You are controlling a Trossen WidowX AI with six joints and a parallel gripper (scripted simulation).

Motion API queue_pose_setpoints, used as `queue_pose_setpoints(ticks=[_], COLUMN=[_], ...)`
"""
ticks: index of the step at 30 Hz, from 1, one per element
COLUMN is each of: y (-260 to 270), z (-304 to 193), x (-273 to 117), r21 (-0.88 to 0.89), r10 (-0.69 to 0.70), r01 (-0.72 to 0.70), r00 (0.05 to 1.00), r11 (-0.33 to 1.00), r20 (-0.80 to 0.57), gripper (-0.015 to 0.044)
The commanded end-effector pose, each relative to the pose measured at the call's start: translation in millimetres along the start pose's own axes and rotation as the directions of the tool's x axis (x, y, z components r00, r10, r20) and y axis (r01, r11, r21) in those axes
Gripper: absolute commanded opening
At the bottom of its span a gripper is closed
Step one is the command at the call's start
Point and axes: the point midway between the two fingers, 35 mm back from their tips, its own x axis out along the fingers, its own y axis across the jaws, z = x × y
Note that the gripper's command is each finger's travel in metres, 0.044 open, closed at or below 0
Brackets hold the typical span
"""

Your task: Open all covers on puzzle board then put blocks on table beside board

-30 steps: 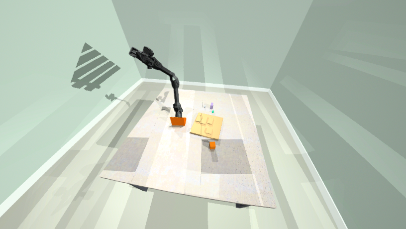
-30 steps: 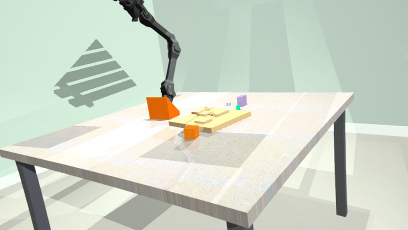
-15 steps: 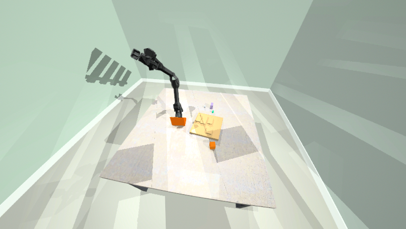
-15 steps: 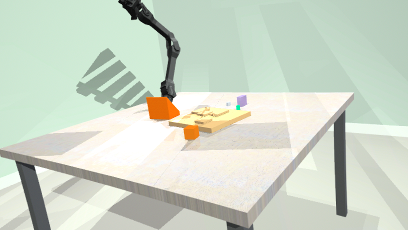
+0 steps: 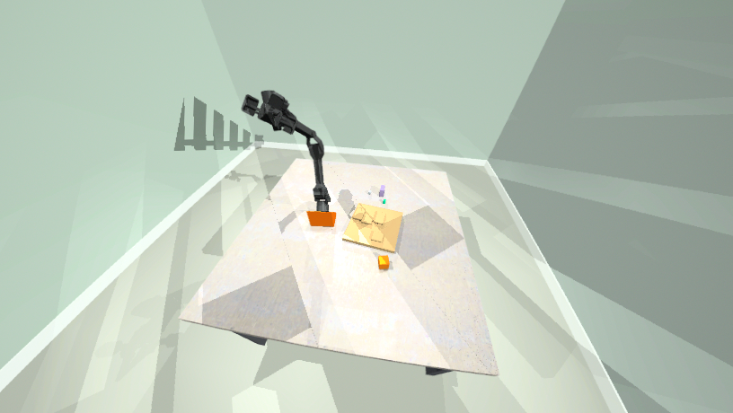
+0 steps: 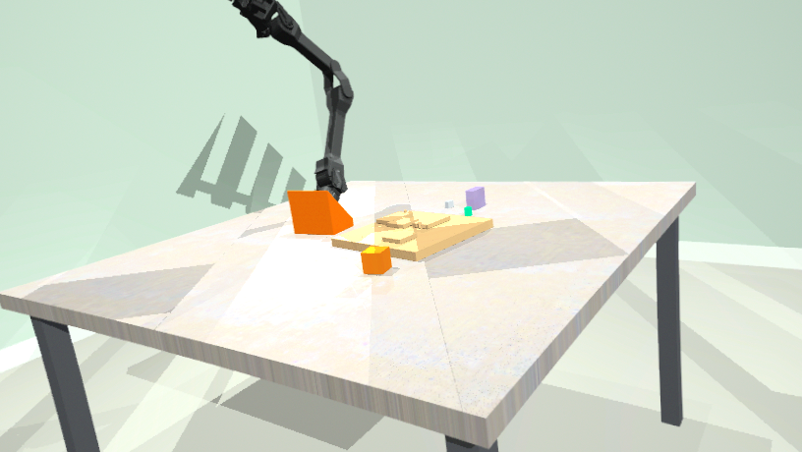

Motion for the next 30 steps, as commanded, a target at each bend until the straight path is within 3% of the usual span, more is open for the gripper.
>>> queue_pose_setpoints(ticks=[1,30], y=[11,140], z=[-5,-49], x=[9,82], r21=[-0.004,0.104], r10=[0.030,0.361], r01=[-0.030,-0.348], r00=[0.999,0.917], r11=[1.000,0.932], r20=[-0.012,-0.170], gripper=[0.0000,0.0000])
